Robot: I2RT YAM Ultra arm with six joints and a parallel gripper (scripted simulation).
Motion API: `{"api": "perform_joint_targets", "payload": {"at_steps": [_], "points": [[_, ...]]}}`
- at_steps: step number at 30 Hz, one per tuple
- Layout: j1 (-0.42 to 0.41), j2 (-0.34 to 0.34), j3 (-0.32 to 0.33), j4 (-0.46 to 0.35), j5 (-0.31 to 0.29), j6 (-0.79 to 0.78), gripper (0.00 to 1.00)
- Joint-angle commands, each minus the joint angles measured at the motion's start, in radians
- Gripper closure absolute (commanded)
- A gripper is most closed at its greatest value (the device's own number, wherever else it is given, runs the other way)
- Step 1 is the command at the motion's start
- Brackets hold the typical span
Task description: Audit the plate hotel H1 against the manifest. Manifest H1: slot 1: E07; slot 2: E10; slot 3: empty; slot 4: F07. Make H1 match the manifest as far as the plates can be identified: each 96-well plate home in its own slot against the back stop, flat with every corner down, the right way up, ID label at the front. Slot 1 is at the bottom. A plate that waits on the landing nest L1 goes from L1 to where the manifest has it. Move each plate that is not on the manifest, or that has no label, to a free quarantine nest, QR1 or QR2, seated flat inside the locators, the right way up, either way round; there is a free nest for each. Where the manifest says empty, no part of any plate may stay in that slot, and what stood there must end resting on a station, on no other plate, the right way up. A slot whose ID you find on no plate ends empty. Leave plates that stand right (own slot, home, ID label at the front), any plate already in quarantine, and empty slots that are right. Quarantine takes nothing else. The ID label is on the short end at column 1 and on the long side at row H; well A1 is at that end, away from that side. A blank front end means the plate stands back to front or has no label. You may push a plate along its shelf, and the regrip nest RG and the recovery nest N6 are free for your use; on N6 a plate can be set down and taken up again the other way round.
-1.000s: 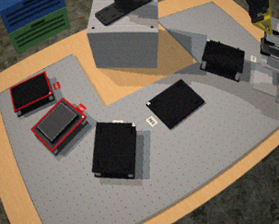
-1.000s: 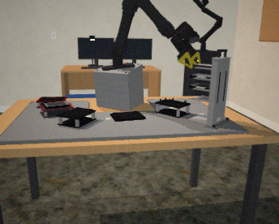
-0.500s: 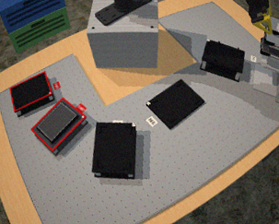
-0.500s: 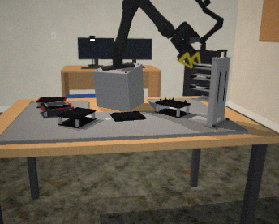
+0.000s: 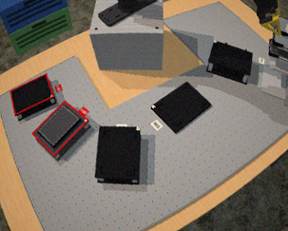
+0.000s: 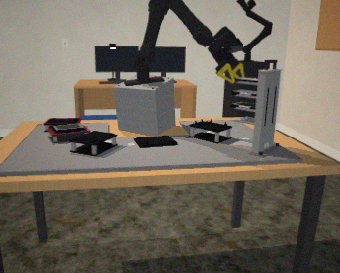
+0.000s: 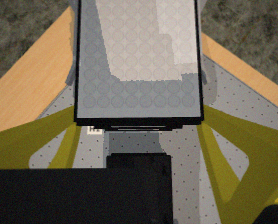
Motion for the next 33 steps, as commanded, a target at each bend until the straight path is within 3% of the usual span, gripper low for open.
{"api": "perform_joint_targets", "payload": {"at_steps": [1, 5, 33], "points": [[0.014, -0.039, 0.011, 0.001, 0.004, -0.003, 0.14], [0.018, -0.052, -0.038, 0.010, 0.010, 0.005, 0.14], [0.042, -0.149, -0.177, 0.052, 0.027, 0.025, 0.14]]}}
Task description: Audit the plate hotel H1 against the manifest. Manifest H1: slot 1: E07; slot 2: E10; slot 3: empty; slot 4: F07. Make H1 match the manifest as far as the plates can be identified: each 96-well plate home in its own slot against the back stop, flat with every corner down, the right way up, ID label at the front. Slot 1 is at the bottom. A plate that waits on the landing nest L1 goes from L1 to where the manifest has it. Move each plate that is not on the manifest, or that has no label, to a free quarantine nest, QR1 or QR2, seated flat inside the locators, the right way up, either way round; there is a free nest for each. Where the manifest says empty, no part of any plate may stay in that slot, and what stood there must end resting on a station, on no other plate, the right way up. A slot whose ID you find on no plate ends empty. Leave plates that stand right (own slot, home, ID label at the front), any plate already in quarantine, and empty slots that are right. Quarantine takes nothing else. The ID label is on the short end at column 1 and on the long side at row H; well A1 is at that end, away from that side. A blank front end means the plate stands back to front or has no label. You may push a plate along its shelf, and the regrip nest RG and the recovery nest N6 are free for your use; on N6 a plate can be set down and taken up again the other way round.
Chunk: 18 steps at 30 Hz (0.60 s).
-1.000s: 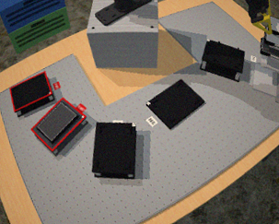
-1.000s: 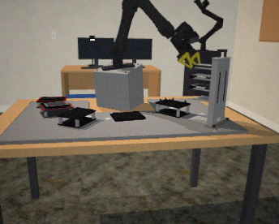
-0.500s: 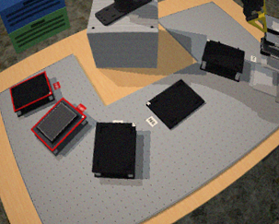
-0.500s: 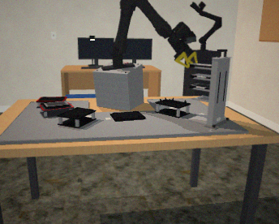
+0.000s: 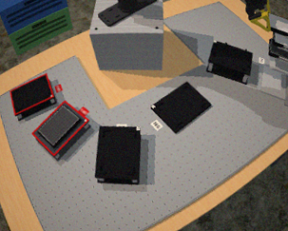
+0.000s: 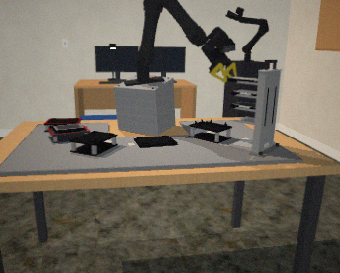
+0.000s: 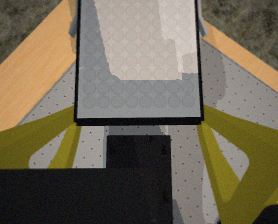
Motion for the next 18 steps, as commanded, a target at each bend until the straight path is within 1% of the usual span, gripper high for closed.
{"api": "perform_joint_targets", "payload": {"at_steps": [1, 6, 8, 9, 10, 18], "points": [[0.016, -0.044, -0.023, 0.014, 0.010, 0.010, 0.14], [0.022, -0.064, -0.050, 0.019, 0.015, 0.014, 0.14], [0.022, -0.064, -0.050, 0.019, 0.015, 0.014, 0.14], [0.024, -0.070, -0.035, 0.018, 0.016, 0.015, 0.14], [0.025, -0.074, -0.063, 0.024, 0.017, 0.016, 0.14], [0.034, -0.104, -0.105, 0.028, 0.023, 0.023, 0.14]]}}
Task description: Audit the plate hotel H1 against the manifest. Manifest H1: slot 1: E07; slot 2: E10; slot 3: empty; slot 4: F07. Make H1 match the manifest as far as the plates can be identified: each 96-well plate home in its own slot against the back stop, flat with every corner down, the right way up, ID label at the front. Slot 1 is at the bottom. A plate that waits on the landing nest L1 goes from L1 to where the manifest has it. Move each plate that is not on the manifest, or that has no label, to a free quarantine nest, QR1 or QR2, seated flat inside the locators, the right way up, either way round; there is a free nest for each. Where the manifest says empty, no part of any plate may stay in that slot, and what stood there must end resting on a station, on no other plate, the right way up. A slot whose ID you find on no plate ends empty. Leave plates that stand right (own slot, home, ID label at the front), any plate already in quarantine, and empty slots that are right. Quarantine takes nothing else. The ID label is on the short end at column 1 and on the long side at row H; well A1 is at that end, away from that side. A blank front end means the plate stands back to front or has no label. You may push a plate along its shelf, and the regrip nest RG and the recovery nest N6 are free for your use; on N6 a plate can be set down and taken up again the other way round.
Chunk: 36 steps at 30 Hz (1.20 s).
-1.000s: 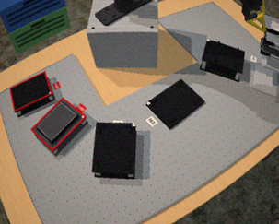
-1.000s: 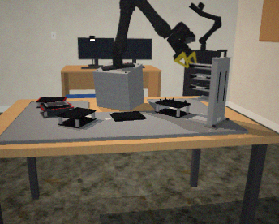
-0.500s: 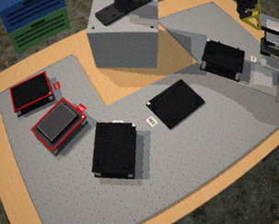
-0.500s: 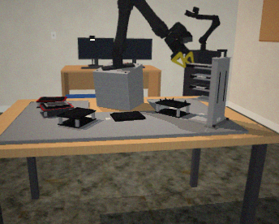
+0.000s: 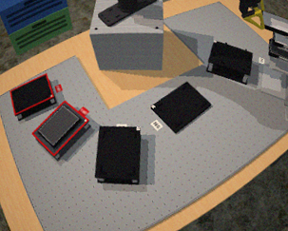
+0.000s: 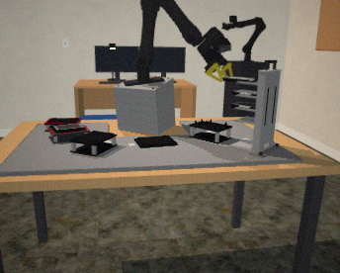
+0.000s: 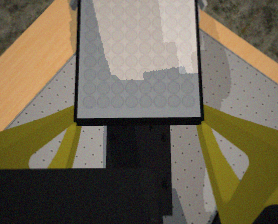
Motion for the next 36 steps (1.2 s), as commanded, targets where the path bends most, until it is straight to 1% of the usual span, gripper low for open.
{"api": "perform_joint_targets", "payload": {"at_steps": [1, 5, 7, 8, 9, 22, 24, 25, 26, 36], "points": [[0.016, -0.043, -0.022, 0.013, 0.011, 0.010, 0.14], [0.021, -0.060, -0.043, 0.016, 0.015, 0.014, 0.14], [0.021, -0.060, -0.043, 0.016, 0.015, 0.014, 0.14], [0.024, -0.066, -0.019, 0.016, 0.017, 0.015, 0.14], [0.025, -0.070, -0.055, 0.020, 0.017, 0.016, 0.14], [0.042, -0.123, -0.120, 0.025, 0.030, 0.030, 0.14], [0.042, -0.123, -0.120, 0.025, 0.030, 0.030, 0.14], [0.045, -0.129, -0.088, 0.024, 0.032, 0.031, 0.14], [0.046, -0.133, -0.127, 0.026, 0.033, 0.033, 0.14], [0.061, -0.174, -0.179, 0.024, 0.043, 0.044, 0.14]]}}
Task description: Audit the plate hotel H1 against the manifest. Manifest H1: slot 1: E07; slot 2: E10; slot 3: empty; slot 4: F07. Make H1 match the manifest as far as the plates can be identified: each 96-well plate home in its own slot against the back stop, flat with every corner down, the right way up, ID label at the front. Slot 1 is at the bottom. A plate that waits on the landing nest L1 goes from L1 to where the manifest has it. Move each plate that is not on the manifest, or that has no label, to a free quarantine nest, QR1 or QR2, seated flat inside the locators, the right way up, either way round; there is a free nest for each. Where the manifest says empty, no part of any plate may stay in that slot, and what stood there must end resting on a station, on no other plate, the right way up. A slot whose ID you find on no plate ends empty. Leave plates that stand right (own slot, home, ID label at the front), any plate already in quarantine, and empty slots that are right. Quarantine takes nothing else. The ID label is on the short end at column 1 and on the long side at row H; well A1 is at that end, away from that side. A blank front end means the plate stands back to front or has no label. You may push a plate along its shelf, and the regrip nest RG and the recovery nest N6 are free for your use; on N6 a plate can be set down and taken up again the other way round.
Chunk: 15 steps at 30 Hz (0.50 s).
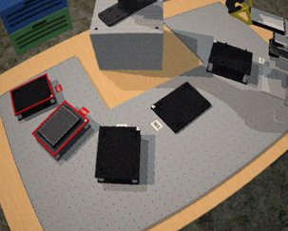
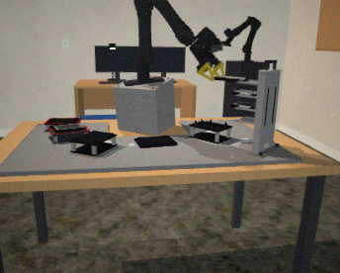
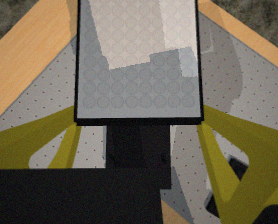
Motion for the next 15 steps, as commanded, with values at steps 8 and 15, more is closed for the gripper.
{"api": "perform_joint_targets", "payload": {"at_steps": [8, 15], "points": [[0.025, -0.065, -0.043, 0.017, 0.019, 0.019, 0.14], [0.038, -0.096, -0.073, 0.013, 0.027, 0.029, 0.14]]}}
